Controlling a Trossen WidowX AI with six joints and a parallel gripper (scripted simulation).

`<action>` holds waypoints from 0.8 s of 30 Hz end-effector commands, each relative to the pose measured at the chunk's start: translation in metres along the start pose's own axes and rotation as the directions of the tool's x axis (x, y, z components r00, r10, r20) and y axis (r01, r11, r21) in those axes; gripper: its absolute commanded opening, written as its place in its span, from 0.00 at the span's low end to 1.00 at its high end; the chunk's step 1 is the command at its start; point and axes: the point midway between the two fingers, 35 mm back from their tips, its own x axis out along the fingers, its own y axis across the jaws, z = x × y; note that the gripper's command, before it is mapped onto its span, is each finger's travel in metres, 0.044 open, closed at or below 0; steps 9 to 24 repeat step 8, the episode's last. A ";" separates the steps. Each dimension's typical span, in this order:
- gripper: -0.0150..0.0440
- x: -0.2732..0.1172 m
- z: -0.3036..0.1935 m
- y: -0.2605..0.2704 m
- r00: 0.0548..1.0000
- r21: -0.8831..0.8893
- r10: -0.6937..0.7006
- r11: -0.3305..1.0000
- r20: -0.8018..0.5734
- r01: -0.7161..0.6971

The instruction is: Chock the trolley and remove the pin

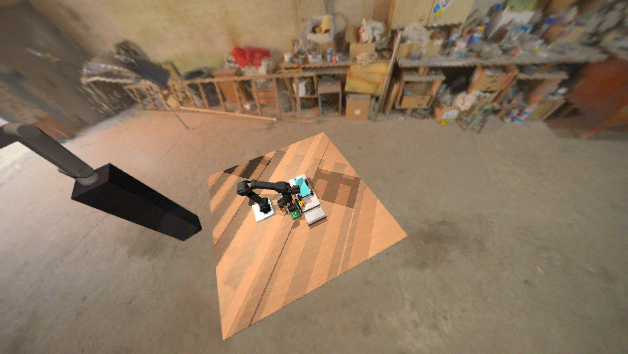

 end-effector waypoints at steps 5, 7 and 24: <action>1.00 -0.026 0.000 0.005 1.000 0.007 0.007 1.000 -0.012 -0.007; 1.00 -0.032 -0.001 0.006 1.000 0.007 0.007 1.000 -0.012 -0.007; 1.00 -0.035 -0.001 0.007 1.000 0.007 0.007 1.000 -0.012 -0.007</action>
